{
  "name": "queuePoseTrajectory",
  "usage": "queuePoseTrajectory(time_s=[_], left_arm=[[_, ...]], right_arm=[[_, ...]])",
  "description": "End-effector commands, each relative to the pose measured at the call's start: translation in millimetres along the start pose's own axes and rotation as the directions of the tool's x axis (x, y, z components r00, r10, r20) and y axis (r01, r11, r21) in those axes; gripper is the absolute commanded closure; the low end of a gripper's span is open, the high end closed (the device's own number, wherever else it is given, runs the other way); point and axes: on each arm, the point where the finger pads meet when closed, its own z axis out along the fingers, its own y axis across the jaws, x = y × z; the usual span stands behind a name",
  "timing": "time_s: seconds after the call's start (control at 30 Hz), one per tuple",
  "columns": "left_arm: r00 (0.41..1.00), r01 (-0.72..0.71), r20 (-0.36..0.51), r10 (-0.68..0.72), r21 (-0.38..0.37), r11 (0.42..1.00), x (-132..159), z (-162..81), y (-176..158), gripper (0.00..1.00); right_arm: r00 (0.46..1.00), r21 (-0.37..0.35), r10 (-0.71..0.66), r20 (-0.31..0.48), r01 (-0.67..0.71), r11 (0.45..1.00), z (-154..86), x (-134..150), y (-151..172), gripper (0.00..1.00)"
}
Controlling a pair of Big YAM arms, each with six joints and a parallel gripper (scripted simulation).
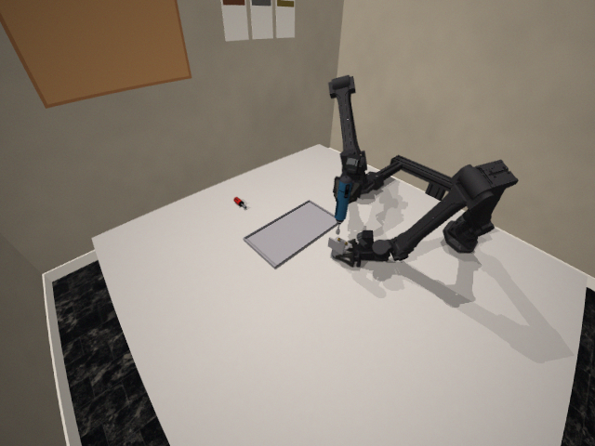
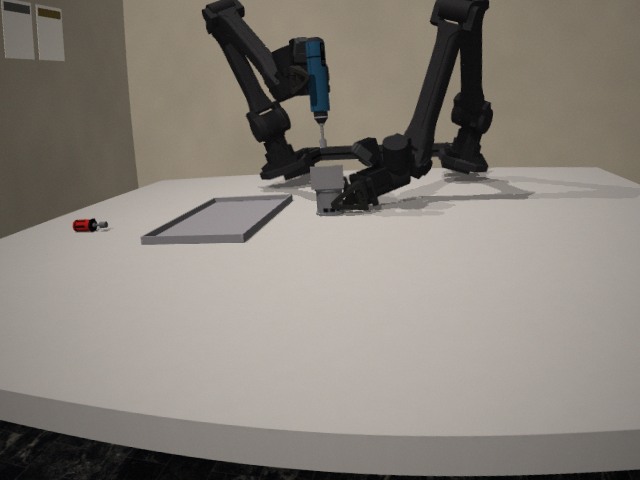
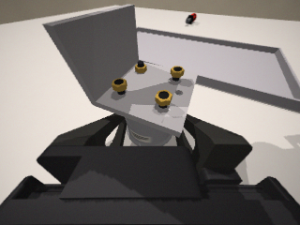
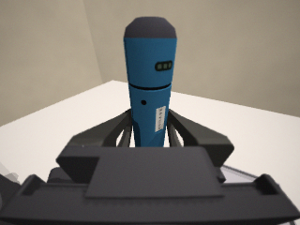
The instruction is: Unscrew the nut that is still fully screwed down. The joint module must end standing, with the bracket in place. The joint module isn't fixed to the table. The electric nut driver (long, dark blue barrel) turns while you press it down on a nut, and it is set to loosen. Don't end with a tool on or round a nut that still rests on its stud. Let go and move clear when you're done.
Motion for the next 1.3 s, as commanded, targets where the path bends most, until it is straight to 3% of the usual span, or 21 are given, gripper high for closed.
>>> queuePoseTrajectory(time_s=[0.0, 0.27, 0.37, 0.47, 0.57, 0.7, 0.83, 0.9, 1.03, 1.27], left_arm=[[1.0, -0.009, 0.016, 0.009, -0.007, 1.0, -7, 4, 4, 0.41], [1.0, -0.009, 0.016, 0.009, -0.007, 1.0, -7, 4, 4, 0.41], [1.0, -0.009, 0.016, 0.009, -0.007, 1.0, -7, 4, 4, 0.41], [1.0, -0.009, 0.016, 0.009, -0.007, 1.0, -7, 4, 4, 0.41], [1.0, -0.009, 0.016, 0.009, -0.007, 1.0, -7, 4, 4, 0.41], [1.0, -0.009, 0.016, 0.009, -0.007, 1.0, -7, 4, 4, 0.41], [1.0, -0.009, 0.016, 0.009, -0.007, 1.0, -7, 4, 4, 0.41], [1.0, -0.009, 0.016, 0.009, -0.007, 1.0, -7, 4, 4, 0.41], [1.0, -0.009, 0.016, 0.009, -0.007, 1.0, -7, 4, 4, 0.41], [1.0, -0.009, 0.016, 0.009, -0.007, 1.0, -7, 4, 4, 0.41]], right_arm=[[0.997, 0.031, 0.016, 0.076, -0.019, 0.999, -1, -24, -15, 0.58], [0.997, 0.031, 0.019, 0.076, -0.021, 0.999, -4, -19, -22, 0.58], [0.993, 0.025, 0.023, 0.113, -0.026, 0.999, 5, -37, -19, 0.58], [0.993, 0.02, 0.023, 0.114, -0.025, 0.999, 4, -38, -17, 0.58], [0.997, 0.01, 0.015, 0.077, -0.016, 1.0, -6, -20, -12, 0.58], [0.996, 0.015, 0.011, 0.093, -0.013, 1.0, -3, -27, -14, 0.58], [0.998, 0.006, 0.003, 0.066, -0.004, 1.0, -11, -13, -11, 0.58], [0.995, 0.018, 0.006, 0.103, -0.008, 1.0, 0, -32, -16, 0.58], [0.994, 0.02, 0.006, 0.108, -0.009, 1.0, 1, -35, -17, 0.58], [0.998, 0.008, -0.005, 0.068, 0.004, 1.0, -10, -15, -12, 0.58]])
